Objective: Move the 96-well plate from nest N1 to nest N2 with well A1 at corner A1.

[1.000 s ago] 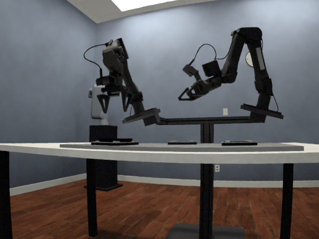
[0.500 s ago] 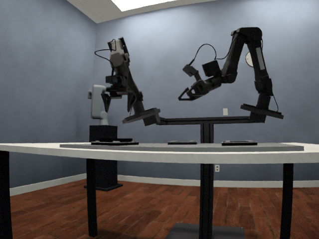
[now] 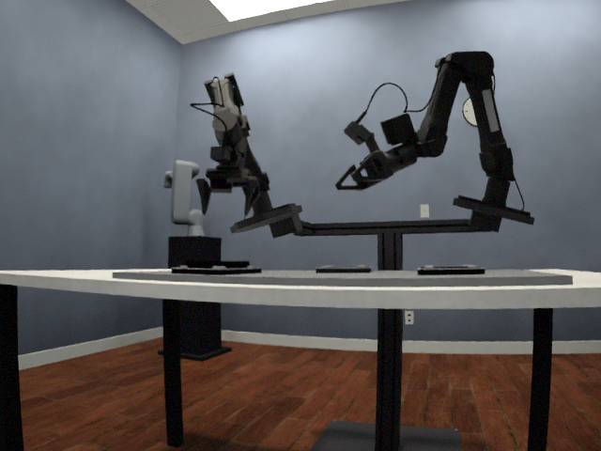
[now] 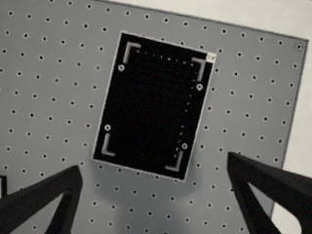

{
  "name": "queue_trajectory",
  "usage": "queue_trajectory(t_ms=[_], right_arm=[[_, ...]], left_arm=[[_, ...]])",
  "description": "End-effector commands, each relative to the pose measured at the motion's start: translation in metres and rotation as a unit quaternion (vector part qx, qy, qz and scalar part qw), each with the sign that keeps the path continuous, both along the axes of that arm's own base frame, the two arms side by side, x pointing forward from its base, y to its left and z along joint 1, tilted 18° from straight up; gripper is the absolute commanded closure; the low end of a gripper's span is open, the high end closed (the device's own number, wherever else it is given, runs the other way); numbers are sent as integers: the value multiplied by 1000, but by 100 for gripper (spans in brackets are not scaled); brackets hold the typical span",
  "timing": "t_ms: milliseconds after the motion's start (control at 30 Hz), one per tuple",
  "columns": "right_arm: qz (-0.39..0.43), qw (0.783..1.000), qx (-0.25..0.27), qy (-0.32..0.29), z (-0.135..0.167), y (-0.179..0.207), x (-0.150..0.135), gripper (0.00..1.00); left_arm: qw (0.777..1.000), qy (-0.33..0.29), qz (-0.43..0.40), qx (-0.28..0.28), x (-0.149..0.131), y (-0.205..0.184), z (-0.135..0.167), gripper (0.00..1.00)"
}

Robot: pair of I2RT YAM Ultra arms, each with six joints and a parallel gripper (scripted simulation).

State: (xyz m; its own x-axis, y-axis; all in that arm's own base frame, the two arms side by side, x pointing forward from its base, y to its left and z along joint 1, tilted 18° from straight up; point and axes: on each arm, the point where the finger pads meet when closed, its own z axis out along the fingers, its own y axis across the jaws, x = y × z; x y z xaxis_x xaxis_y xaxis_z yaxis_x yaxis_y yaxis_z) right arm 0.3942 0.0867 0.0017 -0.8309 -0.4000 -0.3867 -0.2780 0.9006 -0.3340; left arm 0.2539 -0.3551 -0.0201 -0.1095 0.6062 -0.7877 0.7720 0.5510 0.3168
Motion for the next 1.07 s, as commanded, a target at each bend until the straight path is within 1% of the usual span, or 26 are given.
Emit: queue_trajectory(t_ms=[0, 1033], right_arm=[[18, 1000, 8, -24, 12, 10, 5, 0], [14, 1000, 7, -26, 13, 8, 8, 0]], left_arm=[[1000, -4, -5, -7, -1, -5, 6, 0], [1000, -4, -5, -7, -1, -5, 6, 0]])
